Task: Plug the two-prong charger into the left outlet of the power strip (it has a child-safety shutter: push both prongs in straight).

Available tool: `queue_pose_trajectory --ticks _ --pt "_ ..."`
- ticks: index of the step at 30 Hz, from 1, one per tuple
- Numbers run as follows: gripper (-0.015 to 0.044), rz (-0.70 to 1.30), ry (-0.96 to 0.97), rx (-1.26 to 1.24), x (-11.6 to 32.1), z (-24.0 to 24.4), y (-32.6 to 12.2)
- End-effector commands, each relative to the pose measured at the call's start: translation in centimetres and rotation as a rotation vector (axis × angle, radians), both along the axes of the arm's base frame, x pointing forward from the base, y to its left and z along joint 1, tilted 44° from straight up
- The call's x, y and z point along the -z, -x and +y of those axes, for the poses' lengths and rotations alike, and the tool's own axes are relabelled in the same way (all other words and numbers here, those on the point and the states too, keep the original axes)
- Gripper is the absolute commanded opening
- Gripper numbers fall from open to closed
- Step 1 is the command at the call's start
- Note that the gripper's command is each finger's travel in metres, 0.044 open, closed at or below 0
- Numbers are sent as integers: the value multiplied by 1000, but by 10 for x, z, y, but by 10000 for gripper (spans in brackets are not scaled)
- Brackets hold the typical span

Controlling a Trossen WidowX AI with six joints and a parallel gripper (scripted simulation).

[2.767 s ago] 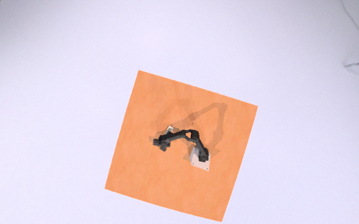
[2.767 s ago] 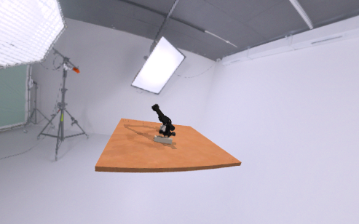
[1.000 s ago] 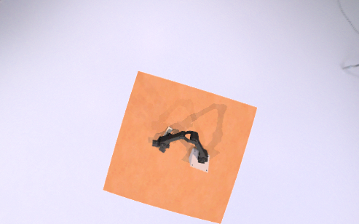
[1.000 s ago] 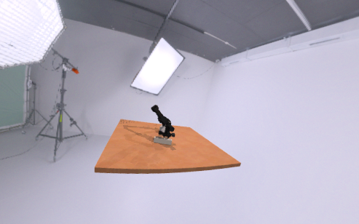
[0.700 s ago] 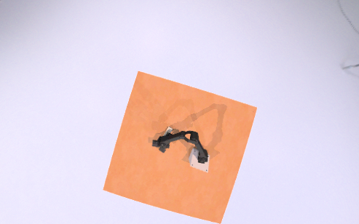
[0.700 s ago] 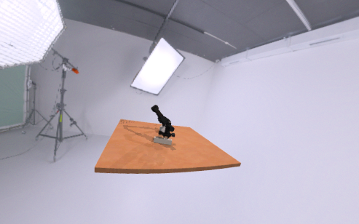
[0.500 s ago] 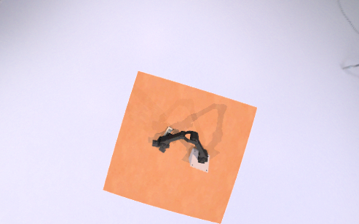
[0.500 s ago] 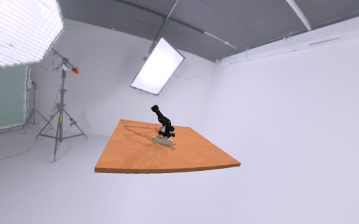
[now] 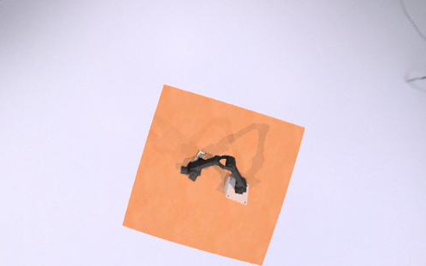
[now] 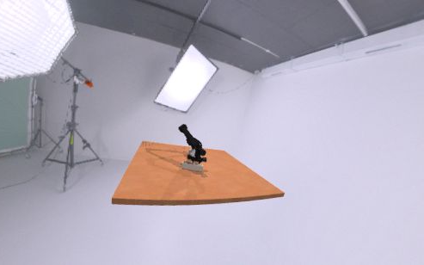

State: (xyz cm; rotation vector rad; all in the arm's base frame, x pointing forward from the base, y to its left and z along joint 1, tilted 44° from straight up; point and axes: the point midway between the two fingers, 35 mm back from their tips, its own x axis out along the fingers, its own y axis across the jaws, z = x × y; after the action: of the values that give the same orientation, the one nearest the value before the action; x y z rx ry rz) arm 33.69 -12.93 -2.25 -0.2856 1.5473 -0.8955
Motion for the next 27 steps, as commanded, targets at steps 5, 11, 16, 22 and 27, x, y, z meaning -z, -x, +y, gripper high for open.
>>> queue_pose_trajectory --ticks 5,11,16,22,27 --pt "420 -1 1 0 0 0 0" --pt "440 -3 1 0 0 0 1" --pt "440 -6 2 0 0 1 2" --pt "440 -10 4 -1 1 1 3" --pt "440 -13 5 -1 1 2 5"
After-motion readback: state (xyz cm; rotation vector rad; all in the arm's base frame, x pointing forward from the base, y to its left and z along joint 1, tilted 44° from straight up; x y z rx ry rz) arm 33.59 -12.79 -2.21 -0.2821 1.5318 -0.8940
